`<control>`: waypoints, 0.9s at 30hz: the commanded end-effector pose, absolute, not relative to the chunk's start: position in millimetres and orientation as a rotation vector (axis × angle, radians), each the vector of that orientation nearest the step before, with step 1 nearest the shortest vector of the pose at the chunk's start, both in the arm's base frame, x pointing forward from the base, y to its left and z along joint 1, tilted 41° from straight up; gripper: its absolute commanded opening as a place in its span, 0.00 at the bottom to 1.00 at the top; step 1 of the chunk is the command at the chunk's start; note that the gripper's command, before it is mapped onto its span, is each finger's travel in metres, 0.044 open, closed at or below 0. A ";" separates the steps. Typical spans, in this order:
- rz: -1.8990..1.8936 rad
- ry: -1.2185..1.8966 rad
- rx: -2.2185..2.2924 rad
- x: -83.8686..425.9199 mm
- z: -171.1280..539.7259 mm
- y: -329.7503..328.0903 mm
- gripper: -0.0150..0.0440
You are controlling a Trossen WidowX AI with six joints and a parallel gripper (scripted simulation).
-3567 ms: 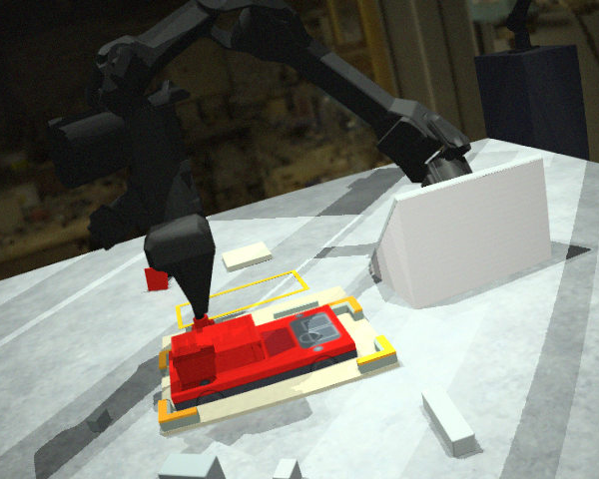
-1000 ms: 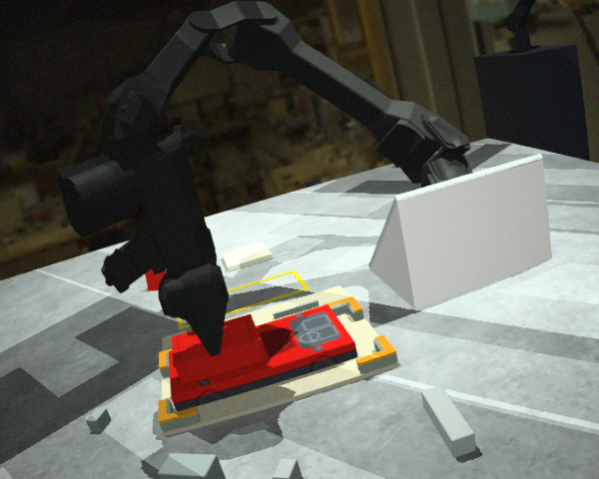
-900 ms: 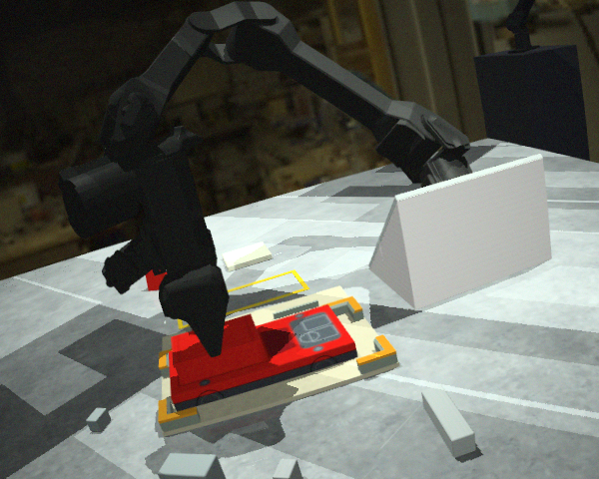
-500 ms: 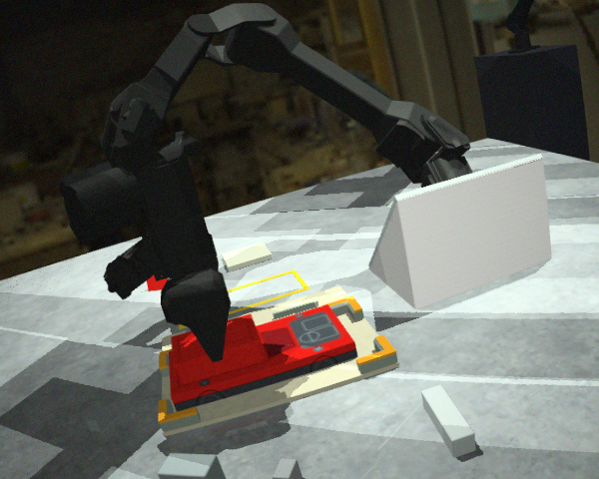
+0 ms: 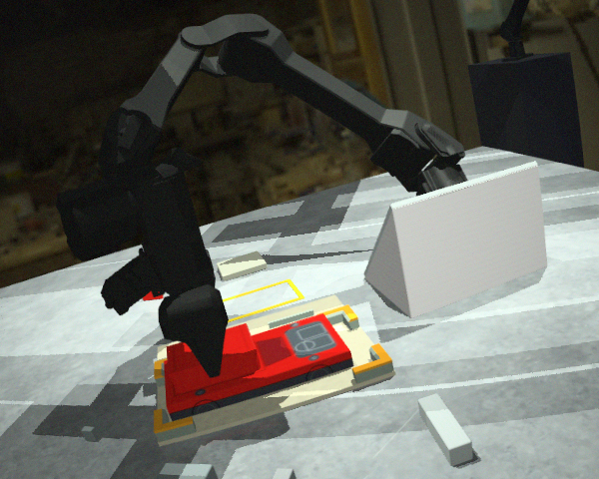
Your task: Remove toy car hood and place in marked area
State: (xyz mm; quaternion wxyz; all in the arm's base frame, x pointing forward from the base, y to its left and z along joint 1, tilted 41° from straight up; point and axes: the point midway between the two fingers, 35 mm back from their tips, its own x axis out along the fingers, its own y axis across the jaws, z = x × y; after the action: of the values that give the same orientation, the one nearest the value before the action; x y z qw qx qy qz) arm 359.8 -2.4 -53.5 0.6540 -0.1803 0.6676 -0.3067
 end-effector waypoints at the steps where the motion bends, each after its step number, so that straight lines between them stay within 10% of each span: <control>1: -0.693 1.516 -0.418 358.8 -55.1 -4.0 1.00; 19: -0.696 1.514 -0.409 359.5 -55.8 -4.4 0.72; 27: -0.696 1.514 -0.409 359.9 -53.2 -2.1 0.36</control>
State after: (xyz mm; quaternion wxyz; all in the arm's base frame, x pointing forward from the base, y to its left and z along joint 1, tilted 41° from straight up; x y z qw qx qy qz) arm 358.5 -4.5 -55.2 0.6519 -0.1827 0.6691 -0.3065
